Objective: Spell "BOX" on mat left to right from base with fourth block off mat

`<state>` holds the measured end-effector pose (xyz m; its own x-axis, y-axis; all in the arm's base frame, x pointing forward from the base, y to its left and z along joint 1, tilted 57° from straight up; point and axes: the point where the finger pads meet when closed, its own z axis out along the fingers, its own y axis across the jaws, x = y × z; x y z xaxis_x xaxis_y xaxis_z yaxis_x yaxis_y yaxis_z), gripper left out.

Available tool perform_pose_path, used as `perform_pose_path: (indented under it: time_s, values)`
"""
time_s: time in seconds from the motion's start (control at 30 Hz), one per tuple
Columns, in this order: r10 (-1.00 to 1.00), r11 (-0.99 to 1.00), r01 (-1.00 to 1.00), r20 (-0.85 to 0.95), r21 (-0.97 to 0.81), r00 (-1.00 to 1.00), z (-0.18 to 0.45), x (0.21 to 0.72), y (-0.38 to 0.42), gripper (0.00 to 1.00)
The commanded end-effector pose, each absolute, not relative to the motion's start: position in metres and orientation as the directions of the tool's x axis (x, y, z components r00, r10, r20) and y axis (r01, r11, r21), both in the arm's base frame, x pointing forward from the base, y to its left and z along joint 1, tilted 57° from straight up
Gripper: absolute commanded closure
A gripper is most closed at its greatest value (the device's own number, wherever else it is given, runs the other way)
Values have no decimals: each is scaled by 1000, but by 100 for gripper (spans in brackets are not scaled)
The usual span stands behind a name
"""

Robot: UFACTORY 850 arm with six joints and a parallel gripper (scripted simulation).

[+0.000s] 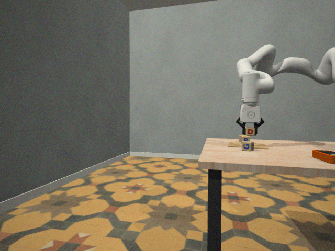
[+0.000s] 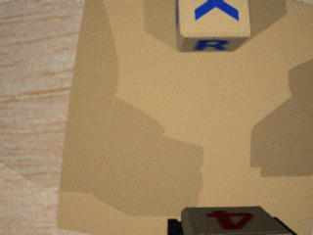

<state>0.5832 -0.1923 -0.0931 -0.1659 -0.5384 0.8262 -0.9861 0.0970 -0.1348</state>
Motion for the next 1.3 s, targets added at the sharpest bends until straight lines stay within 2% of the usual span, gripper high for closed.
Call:
perform_pose_path:
  time_s: [0.0,0.37,1.27]
  values:
    - [-539,96,-986,826,-136,-166,-105,585,-210,56]
    - [-539,96,-986,826,-136,-166,-123,586,-238,56]
    - [-539,96,-986,826,-136,-166,-124,586,-239,56]
